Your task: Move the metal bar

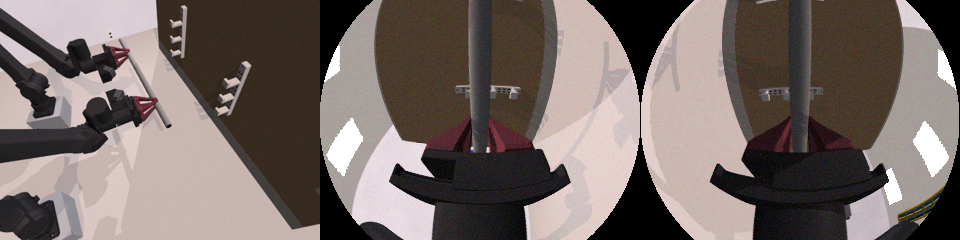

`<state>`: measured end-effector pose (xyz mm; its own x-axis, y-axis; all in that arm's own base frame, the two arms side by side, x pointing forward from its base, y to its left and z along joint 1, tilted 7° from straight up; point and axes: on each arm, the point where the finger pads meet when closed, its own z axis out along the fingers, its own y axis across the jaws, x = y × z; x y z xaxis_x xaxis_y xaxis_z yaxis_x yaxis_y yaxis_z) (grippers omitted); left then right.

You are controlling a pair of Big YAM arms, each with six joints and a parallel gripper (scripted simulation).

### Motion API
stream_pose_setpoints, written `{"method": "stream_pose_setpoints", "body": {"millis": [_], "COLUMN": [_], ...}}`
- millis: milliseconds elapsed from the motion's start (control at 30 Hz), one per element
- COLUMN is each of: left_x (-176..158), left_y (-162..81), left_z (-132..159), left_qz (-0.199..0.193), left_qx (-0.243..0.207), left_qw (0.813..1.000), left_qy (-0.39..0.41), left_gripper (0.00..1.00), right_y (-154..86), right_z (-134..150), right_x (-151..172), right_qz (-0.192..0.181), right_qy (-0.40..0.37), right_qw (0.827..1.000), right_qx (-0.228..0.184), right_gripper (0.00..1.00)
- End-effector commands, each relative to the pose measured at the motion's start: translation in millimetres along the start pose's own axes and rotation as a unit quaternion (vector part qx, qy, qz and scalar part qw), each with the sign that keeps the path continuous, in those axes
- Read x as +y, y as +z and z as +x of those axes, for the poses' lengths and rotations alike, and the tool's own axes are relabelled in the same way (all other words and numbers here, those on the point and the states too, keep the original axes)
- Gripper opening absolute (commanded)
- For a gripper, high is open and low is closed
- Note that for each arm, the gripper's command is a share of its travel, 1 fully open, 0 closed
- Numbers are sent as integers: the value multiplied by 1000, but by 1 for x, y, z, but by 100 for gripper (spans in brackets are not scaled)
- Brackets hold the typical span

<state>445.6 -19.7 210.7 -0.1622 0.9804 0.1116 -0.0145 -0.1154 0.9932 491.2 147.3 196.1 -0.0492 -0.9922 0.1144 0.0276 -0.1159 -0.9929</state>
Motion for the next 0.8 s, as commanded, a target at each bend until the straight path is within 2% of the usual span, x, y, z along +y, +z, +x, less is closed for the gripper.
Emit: {"method": "stream_pose_setpoints", "body": {"millis": [0, 767], "left_x": [6, 3], "left_y": [3, 4], "left_z": [4, 4], "left_qz": [-12, -12], "left_qx": [7, 7], "left_qw": [1000, 1000], "left_qy": [-2, -2], "left_gripper": [0, 0], "right_y": [3, 3], "right_z": [5, 6], "right_x": [-14, -11], "right_qz": [22, 22], "right_qy": [13, 13], "right_qw": [1000, 1000], "right_qx": [8, 8], "right_gripper": [0, 0]}}
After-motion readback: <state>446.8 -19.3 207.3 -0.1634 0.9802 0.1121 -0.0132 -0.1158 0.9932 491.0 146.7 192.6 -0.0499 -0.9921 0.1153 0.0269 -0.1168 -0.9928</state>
